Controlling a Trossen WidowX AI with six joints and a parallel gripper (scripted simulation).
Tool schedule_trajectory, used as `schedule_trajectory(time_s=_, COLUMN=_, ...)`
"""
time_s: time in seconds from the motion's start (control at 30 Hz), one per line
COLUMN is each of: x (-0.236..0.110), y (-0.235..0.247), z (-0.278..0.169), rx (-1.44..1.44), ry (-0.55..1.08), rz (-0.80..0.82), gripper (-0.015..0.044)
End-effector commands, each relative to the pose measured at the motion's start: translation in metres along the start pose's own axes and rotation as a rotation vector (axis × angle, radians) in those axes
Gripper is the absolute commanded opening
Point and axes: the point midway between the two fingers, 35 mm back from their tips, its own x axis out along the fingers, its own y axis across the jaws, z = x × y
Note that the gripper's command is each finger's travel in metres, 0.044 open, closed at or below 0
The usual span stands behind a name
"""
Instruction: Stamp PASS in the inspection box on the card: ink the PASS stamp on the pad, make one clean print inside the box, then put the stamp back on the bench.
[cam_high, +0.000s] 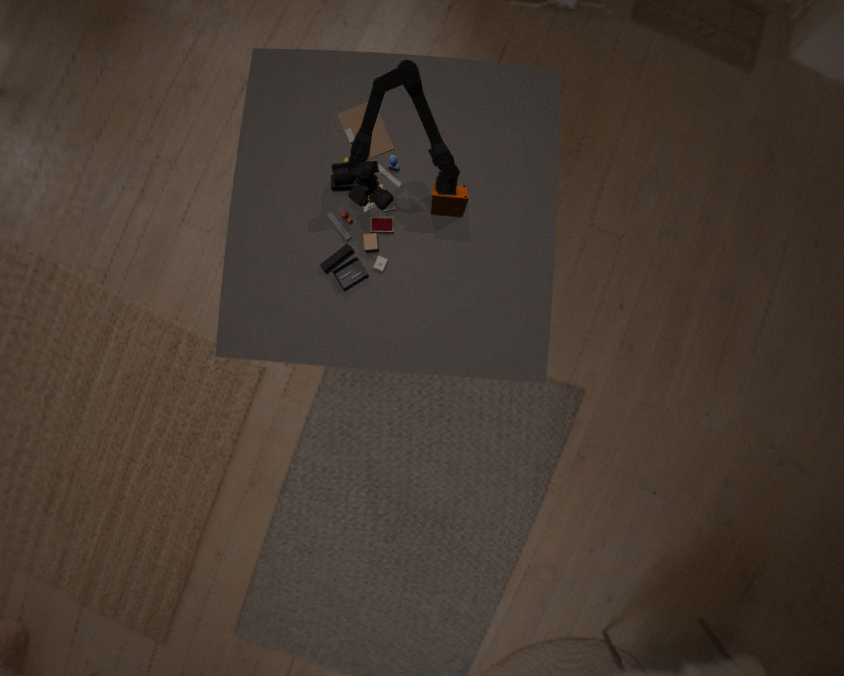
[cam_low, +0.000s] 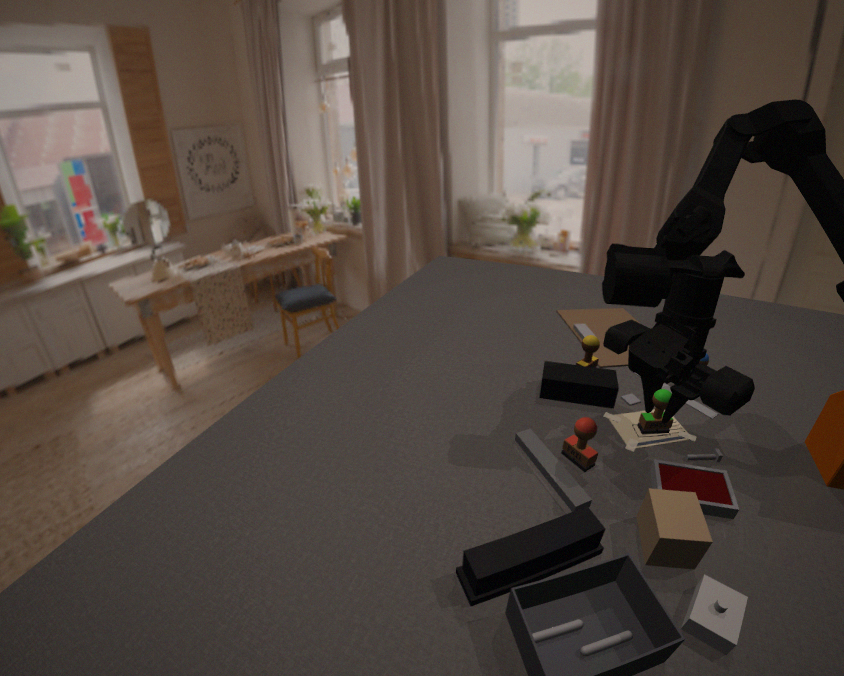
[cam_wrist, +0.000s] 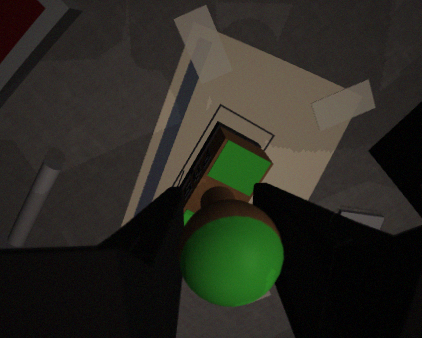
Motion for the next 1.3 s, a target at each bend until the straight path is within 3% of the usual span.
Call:
schedule_trajectory(time_s=0.0, x=-0.003, y=-0.001, z=0.0, rx=0.01, ry=-0.003, rz=-0.005, gripper=0.0)
schedule_trajectory(time_s=1.27, x=-0.055, y=-0.002, z=0.002, rx=0.01, ry=-0.006, rz=-0.002, gripper=0.0)
